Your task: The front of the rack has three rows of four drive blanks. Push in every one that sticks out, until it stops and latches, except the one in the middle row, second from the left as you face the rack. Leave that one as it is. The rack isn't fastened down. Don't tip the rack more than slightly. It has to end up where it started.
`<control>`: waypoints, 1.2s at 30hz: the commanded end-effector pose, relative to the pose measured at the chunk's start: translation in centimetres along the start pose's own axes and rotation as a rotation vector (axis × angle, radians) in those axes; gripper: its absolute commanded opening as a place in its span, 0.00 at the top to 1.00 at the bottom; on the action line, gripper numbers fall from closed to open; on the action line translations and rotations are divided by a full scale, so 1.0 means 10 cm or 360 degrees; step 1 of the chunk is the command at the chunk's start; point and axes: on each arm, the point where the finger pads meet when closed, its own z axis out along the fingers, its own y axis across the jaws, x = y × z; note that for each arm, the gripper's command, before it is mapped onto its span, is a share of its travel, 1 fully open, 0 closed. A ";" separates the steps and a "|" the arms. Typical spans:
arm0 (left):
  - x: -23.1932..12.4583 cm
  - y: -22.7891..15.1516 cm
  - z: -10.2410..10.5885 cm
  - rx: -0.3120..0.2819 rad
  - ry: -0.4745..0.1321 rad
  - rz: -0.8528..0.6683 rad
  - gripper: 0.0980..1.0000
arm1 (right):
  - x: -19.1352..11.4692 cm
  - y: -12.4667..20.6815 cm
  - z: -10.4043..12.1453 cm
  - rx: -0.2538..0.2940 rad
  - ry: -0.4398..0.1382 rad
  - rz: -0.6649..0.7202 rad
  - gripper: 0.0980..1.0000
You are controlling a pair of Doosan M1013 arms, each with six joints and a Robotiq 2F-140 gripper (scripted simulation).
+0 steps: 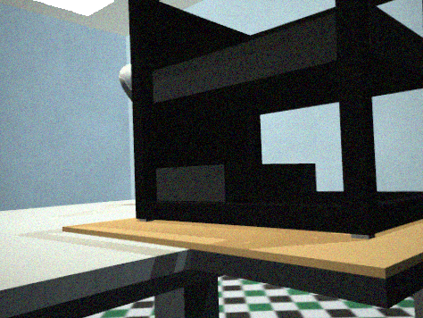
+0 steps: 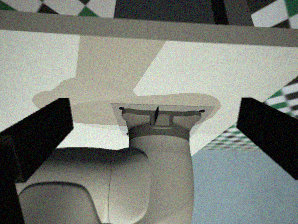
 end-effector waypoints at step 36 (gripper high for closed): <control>0.00 0.01 0.07 -0.0002 0.0000 -0.0002 1.00 | 0.00 0.00 0.00 0.0001 0.0002 0.0000 0.00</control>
